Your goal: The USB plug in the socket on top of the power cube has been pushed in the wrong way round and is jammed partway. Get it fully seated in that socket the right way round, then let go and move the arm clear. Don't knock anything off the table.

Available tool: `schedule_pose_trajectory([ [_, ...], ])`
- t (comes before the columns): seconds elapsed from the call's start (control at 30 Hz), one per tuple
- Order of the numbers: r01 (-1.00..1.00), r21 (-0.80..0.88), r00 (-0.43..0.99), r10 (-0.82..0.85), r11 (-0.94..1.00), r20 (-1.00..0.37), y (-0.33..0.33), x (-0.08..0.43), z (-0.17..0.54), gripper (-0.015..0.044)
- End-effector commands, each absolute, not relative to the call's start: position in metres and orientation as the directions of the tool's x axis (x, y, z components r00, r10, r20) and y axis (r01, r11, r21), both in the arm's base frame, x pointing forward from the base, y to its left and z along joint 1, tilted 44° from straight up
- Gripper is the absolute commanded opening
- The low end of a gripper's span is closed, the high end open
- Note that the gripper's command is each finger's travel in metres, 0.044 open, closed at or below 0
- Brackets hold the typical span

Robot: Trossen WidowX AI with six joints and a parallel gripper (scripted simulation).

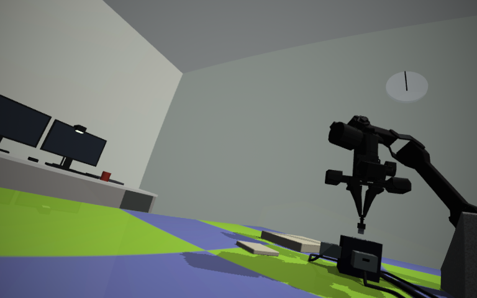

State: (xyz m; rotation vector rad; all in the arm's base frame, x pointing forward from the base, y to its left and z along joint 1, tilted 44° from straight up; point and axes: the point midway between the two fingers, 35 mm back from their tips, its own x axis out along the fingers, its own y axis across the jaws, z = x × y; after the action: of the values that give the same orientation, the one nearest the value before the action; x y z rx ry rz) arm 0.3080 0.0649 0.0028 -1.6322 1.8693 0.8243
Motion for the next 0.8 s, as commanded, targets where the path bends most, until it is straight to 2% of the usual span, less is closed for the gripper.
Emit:
schedule_pose_trajectory([
  [0.0,-0.991,0.108,-0.135,-0.676,0.082,-0.725,0.0642,0.3084,0.0021,0.0000],
  [0.77,-0.991,0.110,-0.135,-0.676,0.080,-0.725,0.0624,0.3083,0.0000,0.0000],
])
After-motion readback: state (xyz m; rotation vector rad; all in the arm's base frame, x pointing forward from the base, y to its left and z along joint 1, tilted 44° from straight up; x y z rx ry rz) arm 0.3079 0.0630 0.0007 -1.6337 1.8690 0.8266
